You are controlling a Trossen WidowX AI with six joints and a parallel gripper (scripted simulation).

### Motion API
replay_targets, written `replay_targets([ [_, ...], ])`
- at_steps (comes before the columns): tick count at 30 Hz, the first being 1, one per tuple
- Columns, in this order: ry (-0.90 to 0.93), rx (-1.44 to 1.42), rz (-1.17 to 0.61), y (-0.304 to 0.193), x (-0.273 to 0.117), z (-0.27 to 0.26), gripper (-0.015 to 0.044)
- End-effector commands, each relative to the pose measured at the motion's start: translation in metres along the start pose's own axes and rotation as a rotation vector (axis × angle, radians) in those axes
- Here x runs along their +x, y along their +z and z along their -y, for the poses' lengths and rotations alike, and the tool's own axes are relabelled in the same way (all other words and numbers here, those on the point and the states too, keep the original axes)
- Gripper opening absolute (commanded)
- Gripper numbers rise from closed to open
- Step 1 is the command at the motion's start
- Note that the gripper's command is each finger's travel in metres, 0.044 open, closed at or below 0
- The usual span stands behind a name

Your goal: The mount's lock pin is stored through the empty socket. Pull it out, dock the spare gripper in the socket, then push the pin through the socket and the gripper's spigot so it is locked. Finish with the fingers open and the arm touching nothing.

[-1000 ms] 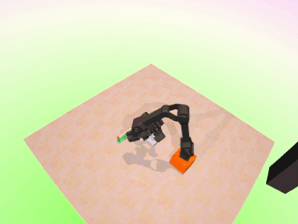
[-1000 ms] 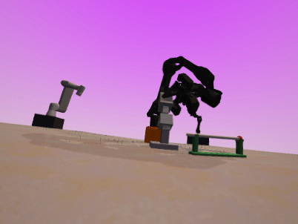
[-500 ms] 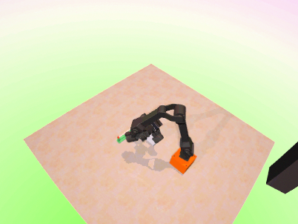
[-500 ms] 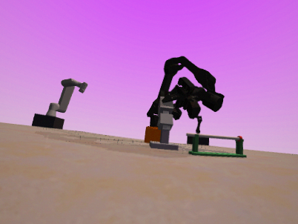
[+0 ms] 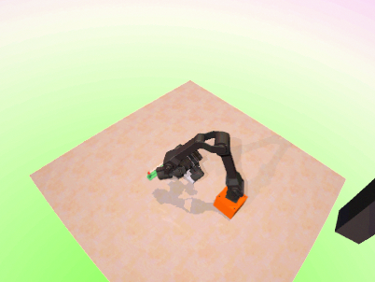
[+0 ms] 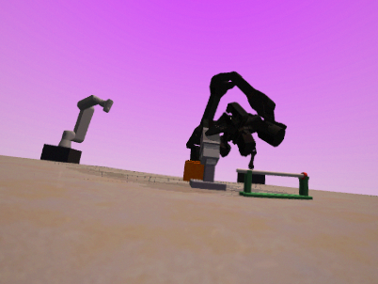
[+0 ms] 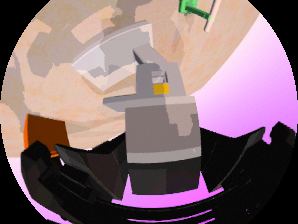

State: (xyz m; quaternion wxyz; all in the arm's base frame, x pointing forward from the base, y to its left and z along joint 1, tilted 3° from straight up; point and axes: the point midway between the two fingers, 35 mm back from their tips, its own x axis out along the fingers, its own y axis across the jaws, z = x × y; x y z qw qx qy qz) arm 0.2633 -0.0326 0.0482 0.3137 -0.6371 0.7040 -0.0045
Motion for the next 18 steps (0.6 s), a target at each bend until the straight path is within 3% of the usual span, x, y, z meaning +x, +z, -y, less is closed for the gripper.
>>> replay_targets([
  [1,-0.008,0.004,0.001,0.0033,0.0015,0.0023,0.0000],
  [11,0.000,-0.001,0.000,0.0001,0.0001,-0.0001,0.0000],
  [18,0.000,-0.001,0.000,0.0001,0.0001,-0.0001,0.0184],
])
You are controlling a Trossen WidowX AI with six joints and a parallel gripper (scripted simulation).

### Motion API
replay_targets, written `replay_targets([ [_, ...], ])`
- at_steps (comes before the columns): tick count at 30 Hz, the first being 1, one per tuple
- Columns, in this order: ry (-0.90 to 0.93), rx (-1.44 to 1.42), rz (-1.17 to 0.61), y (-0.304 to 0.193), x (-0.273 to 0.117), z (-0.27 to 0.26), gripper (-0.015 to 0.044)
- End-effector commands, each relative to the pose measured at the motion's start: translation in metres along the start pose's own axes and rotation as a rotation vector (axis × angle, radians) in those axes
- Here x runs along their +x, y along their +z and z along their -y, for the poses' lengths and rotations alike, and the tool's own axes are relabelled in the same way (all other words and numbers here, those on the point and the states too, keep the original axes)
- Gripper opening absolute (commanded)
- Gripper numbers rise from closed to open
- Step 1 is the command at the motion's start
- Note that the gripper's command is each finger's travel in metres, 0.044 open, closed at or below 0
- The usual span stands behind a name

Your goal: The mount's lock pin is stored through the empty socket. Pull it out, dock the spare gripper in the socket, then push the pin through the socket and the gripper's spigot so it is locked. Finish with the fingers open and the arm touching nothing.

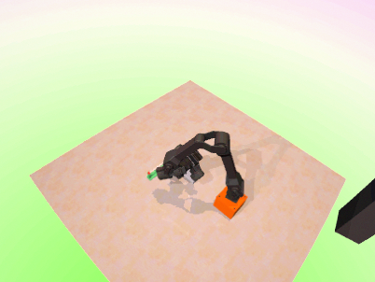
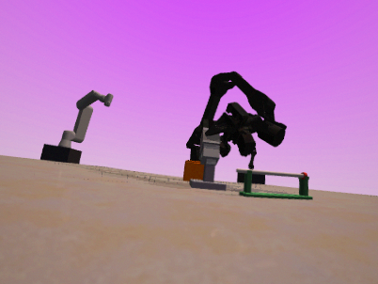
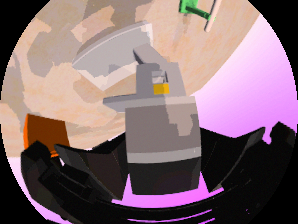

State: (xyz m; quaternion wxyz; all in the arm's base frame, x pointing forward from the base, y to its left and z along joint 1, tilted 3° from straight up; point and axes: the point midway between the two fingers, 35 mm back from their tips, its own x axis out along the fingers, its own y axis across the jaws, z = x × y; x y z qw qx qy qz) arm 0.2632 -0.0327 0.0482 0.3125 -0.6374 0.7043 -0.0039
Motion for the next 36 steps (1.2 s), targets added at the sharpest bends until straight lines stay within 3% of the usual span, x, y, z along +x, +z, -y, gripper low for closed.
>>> replay_targets([
  [1,0.000,0.001,0.001,0.000,0.000,0.000,0.0210],
  [10,0.000,0.001,0.001,0.000,0.000,0.000,0.0440],
  [36,-0.018,-0.024,-0.007,-0.053,-0.031,0.002,0.0440],
])
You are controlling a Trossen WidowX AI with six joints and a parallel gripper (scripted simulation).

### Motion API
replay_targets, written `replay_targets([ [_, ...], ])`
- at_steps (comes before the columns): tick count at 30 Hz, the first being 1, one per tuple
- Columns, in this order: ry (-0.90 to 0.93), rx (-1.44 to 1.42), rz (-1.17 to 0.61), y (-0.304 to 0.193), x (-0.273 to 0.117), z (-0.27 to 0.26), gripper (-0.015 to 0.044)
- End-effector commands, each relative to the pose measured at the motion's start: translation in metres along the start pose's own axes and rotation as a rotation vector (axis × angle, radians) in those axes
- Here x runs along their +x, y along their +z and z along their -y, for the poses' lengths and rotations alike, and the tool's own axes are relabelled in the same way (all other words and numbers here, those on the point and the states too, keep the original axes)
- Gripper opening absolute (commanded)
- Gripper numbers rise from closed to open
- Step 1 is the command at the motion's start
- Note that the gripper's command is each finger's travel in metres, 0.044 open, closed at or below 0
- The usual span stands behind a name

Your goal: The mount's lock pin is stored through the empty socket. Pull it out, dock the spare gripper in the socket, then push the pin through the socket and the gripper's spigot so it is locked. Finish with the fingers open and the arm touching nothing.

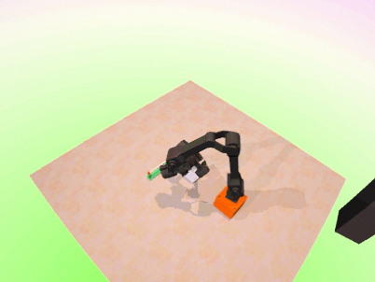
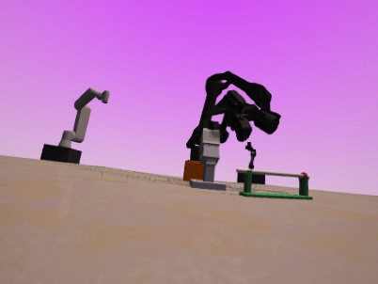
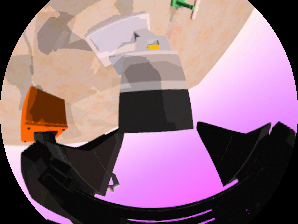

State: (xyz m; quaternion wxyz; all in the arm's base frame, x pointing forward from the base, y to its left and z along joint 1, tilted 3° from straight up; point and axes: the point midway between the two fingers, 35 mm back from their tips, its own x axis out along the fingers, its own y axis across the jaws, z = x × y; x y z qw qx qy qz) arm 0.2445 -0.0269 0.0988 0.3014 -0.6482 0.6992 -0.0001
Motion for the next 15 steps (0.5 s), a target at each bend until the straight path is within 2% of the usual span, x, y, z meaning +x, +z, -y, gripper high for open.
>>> replay_targets([
  [1,0.001,0.001,0.001,-0.008,-0.005,0.000,0.0440],
  [15,-0.014,-0.014,0.013,-0.033,-0.016,0.004,0.0440],
])
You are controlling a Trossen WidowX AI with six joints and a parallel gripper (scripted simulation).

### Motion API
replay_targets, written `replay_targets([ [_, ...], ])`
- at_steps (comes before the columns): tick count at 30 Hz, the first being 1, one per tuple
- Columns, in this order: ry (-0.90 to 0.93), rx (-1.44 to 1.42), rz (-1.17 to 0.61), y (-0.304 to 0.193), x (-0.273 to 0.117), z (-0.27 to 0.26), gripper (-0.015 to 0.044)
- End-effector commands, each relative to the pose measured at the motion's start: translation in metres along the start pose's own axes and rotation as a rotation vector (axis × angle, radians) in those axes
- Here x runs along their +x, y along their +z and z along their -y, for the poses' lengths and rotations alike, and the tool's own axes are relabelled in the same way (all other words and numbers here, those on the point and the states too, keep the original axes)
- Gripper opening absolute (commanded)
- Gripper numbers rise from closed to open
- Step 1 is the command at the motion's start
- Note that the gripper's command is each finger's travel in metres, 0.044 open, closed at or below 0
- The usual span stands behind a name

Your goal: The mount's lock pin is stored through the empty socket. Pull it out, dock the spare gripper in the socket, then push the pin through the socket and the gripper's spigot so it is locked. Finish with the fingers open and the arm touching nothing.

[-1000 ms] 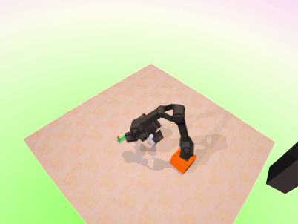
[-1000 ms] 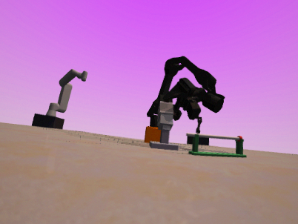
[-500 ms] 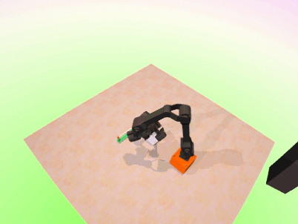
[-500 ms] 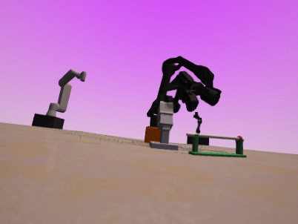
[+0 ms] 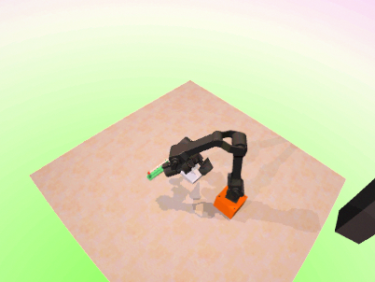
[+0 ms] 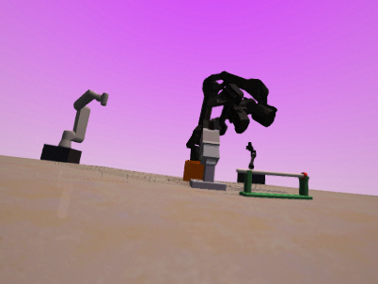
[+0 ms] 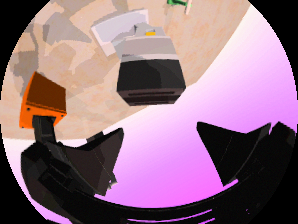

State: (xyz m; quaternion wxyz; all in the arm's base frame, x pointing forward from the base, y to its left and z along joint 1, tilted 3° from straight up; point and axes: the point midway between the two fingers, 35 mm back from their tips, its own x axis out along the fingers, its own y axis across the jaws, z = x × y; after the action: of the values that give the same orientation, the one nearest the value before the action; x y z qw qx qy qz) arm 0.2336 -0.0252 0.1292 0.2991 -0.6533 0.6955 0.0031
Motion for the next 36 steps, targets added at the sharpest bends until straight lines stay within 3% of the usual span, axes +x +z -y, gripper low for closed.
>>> replay_targets([
  [1,-0.006,-0.004,0.014,-0.006,-0.003,0.003,0.0440],
  [28,-0.053,0.001,0.102,-0.036,-0.013,0.015,0.0440],
  [31,-0.082,0.006,0.151,-0.027,-0.031,0.016,0.0361],
  [36,-0.170,0.008,0.333,0.002,-0.097,0.008,0.0230],
])
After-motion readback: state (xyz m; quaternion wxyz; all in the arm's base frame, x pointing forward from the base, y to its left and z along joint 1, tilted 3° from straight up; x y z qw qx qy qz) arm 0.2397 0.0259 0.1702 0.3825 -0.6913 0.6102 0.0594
